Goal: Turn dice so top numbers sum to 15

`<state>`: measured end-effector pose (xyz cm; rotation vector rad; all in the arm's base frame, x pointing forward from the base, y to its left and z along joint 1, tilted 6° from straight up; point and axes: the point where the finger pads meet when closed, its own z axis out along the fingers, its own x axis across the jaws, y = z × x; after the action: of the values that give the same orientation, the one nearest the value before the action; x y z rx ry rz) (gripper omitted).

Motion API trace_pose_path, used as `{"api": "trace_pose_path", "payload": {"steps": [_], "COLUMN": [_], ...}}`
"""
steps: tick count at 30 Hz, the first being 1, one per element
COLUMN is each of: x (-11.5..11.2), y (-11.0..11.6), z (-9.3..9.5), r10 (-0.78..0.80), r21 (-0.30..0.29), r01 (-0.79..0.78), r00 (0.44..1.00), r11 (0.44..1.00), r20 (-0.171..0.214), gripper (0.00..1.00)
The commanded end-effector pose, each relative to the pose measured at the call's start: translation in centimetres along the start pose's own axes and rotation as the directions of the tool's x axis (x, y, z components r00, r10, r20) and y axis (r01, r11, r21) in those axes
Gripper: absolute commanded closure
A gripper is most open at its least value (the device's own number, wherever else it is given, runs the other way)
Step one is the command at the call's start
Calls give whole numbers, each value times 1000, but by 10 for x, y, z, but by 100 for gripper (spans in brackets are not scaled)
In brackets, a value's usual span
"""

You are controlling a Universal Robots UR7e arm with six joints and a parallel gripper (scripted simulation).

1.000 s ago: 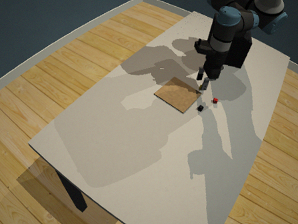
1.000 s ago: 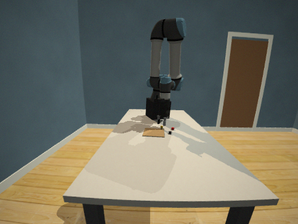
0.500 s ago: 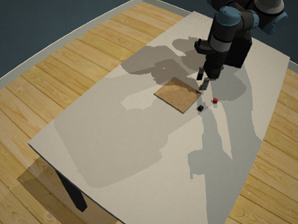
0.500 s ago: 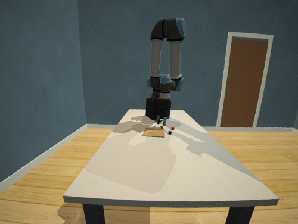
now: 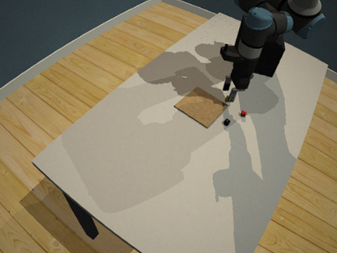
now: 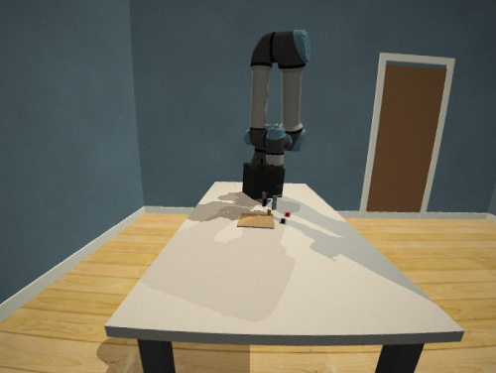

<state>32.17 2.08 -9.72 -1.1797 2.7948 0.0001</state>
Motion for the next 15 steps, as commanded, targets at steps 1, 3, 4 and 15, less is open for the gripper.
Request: {"api": "trace_pose_path", "payload": {"steps": [1,3,4,15], "x": [-9,-15,-19,-63], "y": [-3,-5,-7,-23], "z": [0,0,0,0], "r10": [-1,-1,-1,-1], "r21": [0,0,0,0], "r01": [1,1,1,1], "r00": [1000,1000,1000,1000], "r11": [1000,1000,1000,1000], "r20": [-1,-1,-1,-1], "gripper": [0,0,0,0]}}
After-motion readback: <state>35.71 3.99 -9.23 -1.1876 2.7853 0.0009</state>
